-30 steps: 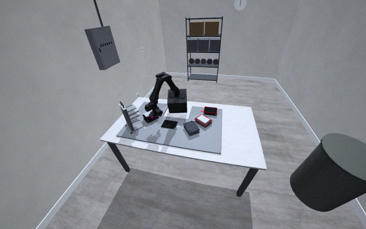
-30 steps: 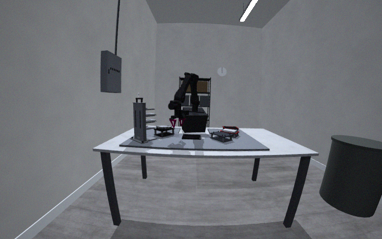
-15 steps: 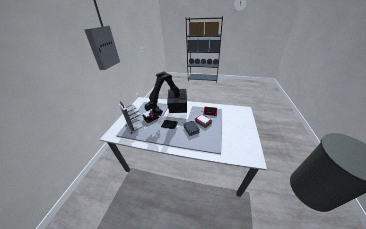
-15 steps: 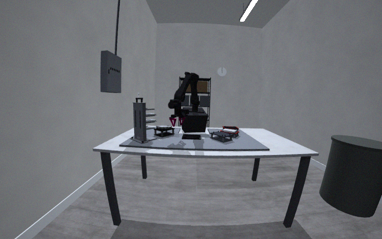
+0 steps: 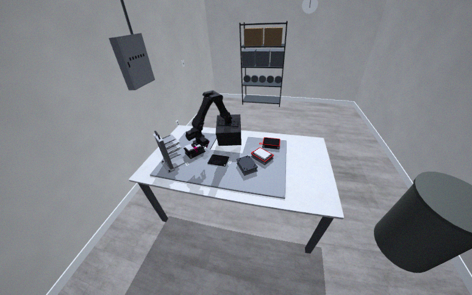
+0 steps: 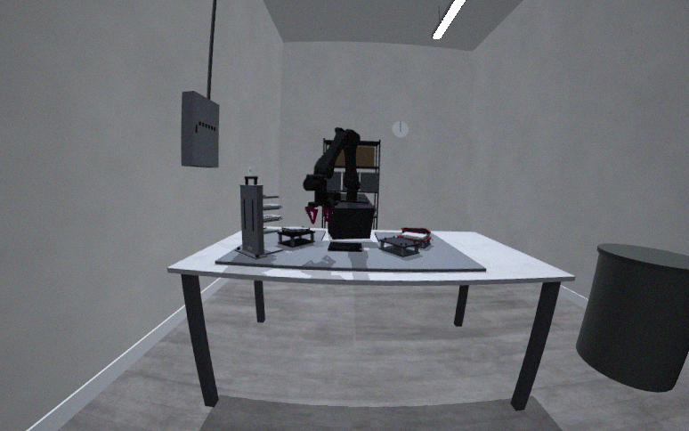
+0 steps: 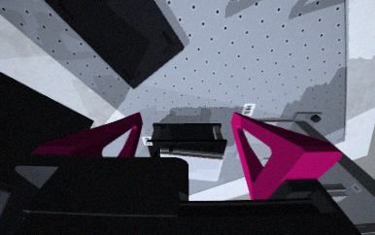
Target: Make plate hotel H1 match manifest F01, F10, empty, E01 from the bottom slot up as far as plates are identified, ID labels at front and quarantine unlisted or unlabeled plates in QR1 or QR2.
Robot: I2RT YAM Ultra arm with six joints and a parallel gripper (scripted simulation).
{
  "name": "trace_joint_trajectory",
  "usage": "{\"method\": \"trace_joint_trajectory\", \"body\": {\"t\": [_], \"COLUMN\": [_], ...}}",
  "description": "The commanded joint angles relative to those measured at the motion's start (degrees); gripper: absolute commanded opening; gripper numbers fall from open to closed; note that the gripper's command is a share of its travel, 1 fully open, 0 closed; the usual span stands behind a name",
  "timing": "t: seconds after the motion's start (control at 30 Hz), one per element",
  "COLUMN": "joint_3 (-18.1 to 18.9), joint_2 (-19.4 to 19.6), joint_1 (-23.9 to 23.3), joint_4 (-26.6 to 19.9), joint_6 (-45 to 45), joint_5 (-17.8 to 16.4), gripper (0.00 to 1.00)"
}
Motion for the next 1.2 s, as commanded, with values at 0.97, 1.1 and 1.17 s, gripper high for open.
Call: {"method": "trace_joint_trajectory", "body": {"t": [0.97, 1.1, 1.17], "joint_3": [6.8, 8.3, 9.1], "joint_2": [-7.6, -8.4, -8.7], "joint_1": [-2.5, -3.0, -3.2], "joint_4": [-14.3, -16.7, -17.9], "joint_6": [-2.4, -2.9, -3.1], "joint_5": [-0.9, -1.0, -1.0], "gripper": [1.00, 1.00, 1.00]}}
